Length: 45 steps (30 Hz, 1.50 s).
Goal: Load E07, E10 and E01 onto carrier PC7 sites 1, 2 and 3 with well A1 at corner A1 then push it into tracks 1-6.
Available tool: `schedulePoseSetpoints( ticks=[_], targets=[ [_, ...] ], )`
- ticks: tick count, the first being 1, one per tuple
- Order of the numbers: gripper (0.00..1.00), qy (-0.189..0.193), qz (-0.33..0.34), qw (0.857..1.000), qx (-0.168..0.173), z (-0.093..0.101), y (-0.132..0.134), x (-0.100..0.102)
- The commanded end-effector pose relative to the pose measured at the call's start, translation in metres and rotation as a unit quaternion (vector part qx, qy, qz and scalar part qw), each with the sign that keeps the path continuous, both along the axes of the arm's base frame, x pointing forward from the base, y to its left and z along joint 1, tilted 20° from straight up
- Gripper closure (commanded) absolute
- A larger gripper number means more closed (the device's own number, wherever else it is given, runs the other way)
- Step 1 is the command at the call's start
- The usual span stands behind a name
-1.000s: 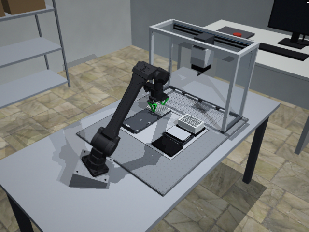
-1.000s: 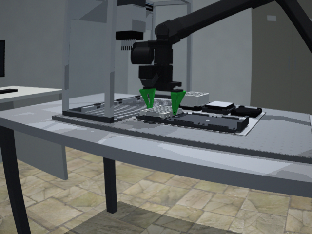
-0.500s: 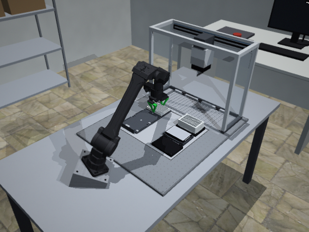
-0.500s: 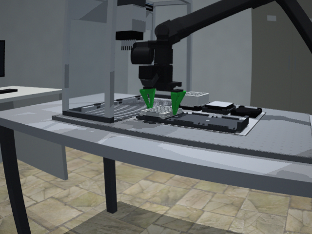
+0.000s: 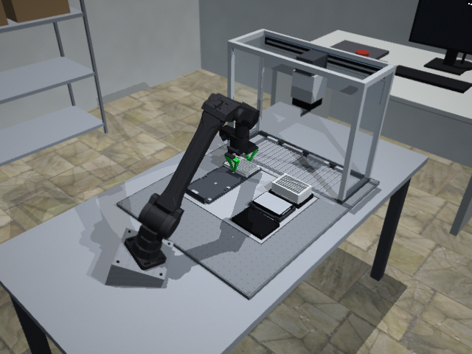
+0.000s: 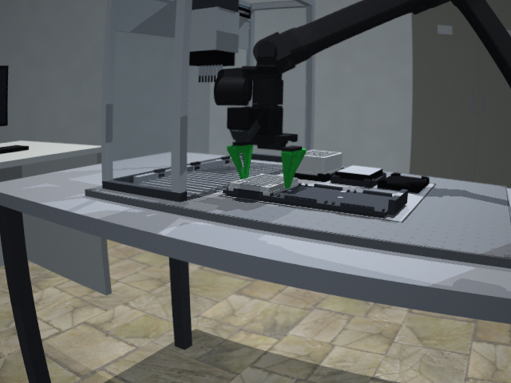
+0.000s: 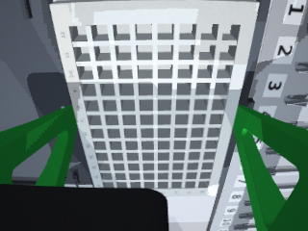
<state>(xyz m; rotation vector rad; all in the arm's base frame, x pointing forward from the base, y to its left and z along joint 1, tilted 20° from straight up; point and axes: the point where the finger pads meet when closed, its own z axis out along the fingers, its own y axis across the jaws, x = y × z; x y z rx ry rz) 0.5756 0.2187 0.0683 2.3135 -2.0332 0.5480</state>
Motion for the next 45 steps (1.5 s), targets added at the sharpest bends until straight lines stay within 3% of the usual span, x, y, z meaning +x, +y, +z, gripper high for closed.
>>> schedulePoseSetpoints(
  ticks=[1,5,6,8,10,18,21,23,25,26,28,33,34,35,37,38,45],
  targets=[
    [0.04,-0.02,0.004,1.0,0.011,0.02,0.008,0.01],
    [0.04,-0.02,0.004,1.0,0.011,0.02,0.008,0.01],
    [0.04,-0.023,0.008,1.0,0.012,0.034,0.009,0.007],
    [0.04,-0.023,0.008,1.0,0.012,0.034,0.009,0.007],
    [0.04,-0.037,0.009,0.999,0.021,0.053,0.023,0.009],
    [0.04,-0.038,0.007,0.999,0.022,0.079,0.028,0.001],
    [0.04,-0.031,0.004,0.999,0.017,0.078,0.027,0.0],
    [0.04,-0.038,0.002,0.999,0.021,0.094,0.027,-0.002],
    [0.04,-0.038,0.002,0.999,0.021,0.094,0.027,-0.002],
    [0.04,-0.02,0.002,1.0,0.012,0.073,0.028,-0.002],
    [0.04,-0.037,0.007,0.999,0.022,0.103,0.034,-0.007],
    [0.04,-0.038,0.007,0.999,0.023,0.12,0.037,-0.012],
    [0.04,-0.038,0.007,0.999,0.023,0.12,0.037,-0.012],
    [0.04,-0.02,0.004,1.0,0.013,0.095,0.026,-0.012],
    [0.04,-0.02,0.004,1.0,0.013,0.095,0.026,-0.012],
    [0.0,-0.01,0.009,1.0,0.005,0.098,0.006,-0.021],
    [0.0,-0.02,0.009,1.0,0.01,0.102,-0.023,-0.026]
  ],
)
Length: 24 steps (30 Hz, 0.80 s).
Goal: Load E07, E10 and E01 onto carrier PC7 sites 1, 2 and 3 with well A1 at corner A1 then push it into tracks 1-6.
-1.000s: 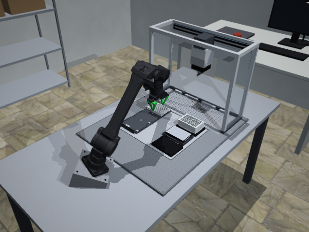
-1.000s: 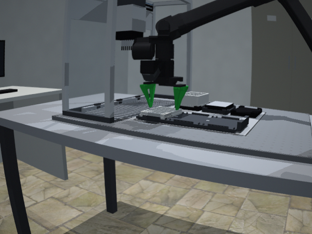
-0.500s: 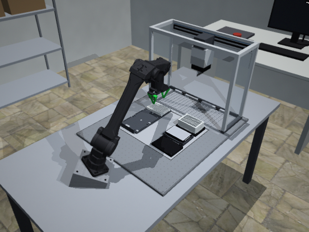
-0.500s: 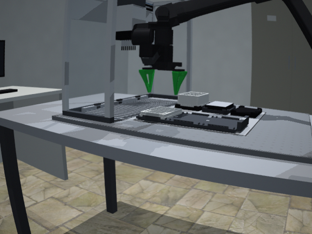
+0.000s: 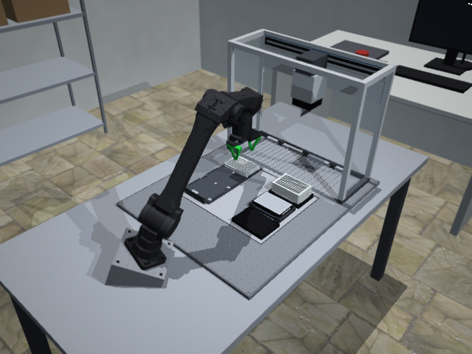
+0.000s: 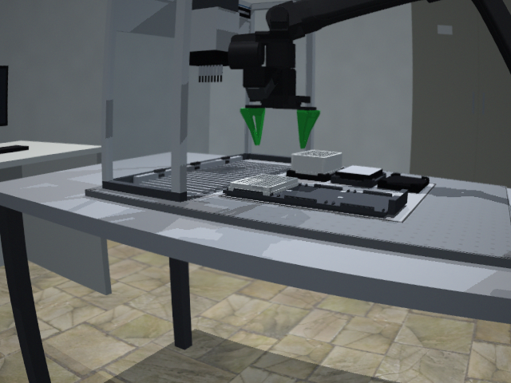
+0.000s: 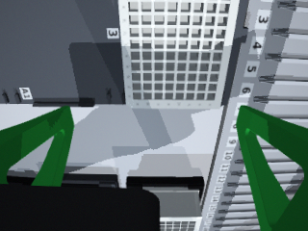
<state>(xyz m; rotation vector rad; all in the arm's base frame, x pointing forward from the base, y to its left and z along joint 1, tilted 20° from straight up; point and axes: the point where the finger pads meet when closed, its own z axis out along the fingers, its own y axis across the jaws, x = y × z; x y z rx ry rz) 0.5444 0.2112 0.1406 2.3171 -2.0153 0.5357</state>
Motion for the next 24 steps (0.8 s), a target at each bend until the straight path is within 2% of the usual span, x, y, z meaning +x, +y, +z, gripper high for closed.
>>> schedulePoseSetpoints(
  ticks=[1,12,14,24],
  targets=[
    [0.0,-0.027,0.005,1.0,0.012,0.031,-0.022,0.003],
    [0.0,-0.026,0.005,1.0,0.01,0.04,-0.09,-0.021],
    [0.0,-0.026,0.005,1.0,0.01,0.04,-0.09,-0.021],
    [0.0,-0.026,0.005,1.0,0.007,0.049,-0.153,-0.042]
  ],
)
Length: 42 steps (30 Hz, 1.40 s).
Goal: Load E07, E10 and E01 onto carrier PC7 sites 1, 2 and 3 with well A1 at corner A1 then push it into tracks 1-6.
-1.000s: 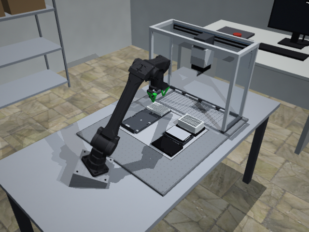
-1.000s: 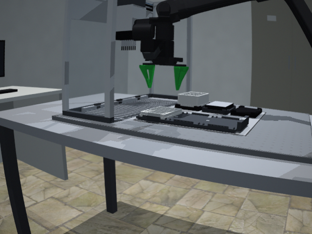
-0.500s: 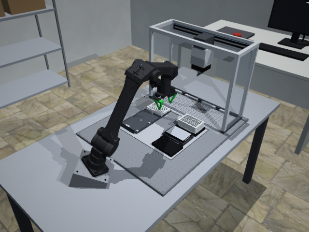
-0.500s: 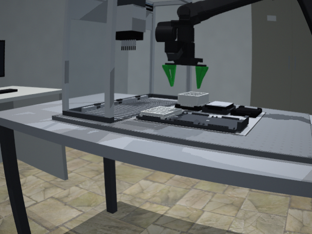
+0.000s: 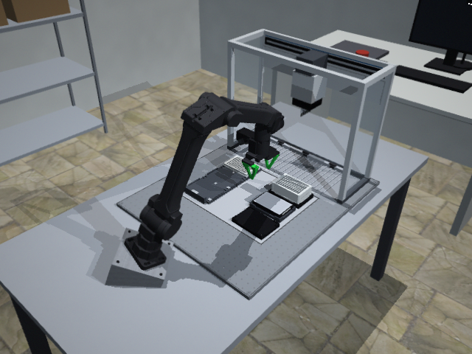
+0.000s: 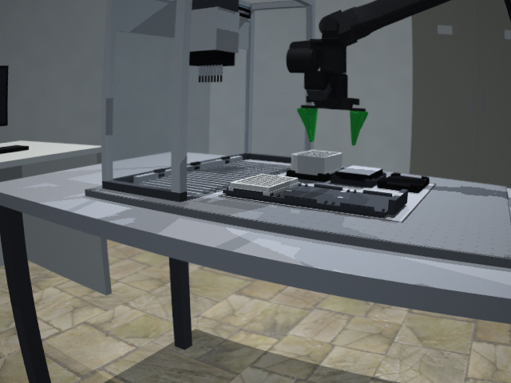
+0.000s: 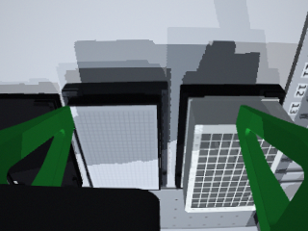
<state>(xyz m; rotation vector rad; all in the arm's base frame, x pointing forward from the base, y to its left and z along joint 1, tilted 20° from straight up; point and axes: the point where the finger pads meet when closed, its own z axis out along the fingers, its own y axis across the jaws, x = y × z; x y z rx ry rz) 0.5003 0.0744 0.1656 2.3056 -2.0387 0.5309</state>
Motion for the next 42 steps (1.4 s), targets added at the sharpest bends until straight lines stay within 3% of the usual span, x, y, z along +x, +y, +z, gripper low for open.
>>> schedulePoseSetpoints(
  ticks=[1,16,18,19,20,24,26,39,41,42],
  targets=[
    [0.0,-0.025,0.012,1.0,0.002,0.025,-0.023,0.001],
    [0.0,-0.025,0.012,1.0,-0.002,0.037,-0.101,-0.026],
    [0.0,-0.043,0.012,0.999,-0.003,0.053,-0.101,-0.014],
    [0.0,-0.012,0.023,1.0,-0.003,0.022,-0.091,-0.018],
    [0.0,-0.006,0.026,1.0,-0.003,0.014,-0.089,-0.021],
    [0.0,-0.006,0.026,1.0,-0.003,0.009,-0.091,-0.02],
    [0.0,-0.005,0.012,1.0,-0.004,0.004,-0.105,-0.019],
    [0.0,-0.005,0.012,1.0,-0.004,-0.029,-0.113,-0.011],
    [0.0,-0.005,0.012,1.0,-0.004,-0.029,-0.113,-0.011],
    [0.0,-0.019,0.018,1.0,-0.004,-0.02,-0.108,0.0]
  ],
)
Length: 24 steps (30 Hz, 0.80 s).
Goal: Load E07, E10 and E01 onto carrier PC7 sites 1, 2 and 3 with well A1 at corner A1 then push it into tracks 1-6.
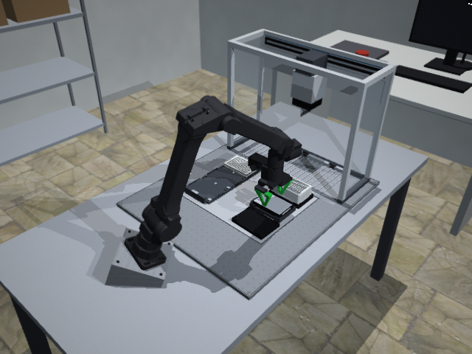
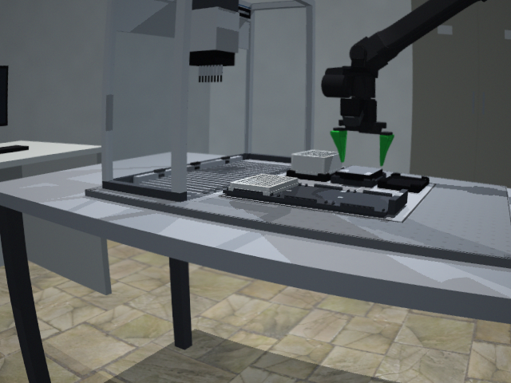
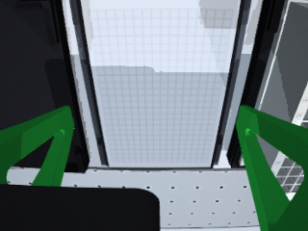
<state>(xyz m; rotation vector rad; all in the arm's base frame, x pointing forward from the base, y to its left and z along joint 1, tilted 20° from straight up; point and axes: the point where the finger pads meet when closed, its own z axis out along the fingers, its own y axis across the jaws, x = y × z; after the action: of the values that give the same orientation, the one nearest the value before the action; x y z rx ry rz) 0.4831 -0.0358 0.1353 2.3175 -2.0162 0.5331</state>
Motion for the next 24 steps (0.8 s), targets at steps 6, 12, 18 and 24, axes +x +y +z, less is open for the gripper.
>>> schedulePoseSetpoints(
  ticks=[6,12,18,24],
  targets=[
    [0.0,-0.025,0.006,1.0,0.001,0.016,0.002,0.014],
    [0.0,-0.007,0.005,1.0,0.0,-0.008,-0.005,0.008],
    [0.0,-0.007,0.011,1.0,0.0,-0.012,0.0,0.01],
    [0.0,-0.007,0.005,1.0,0.0,-0.017,-0.008,0.011]
  ],
)
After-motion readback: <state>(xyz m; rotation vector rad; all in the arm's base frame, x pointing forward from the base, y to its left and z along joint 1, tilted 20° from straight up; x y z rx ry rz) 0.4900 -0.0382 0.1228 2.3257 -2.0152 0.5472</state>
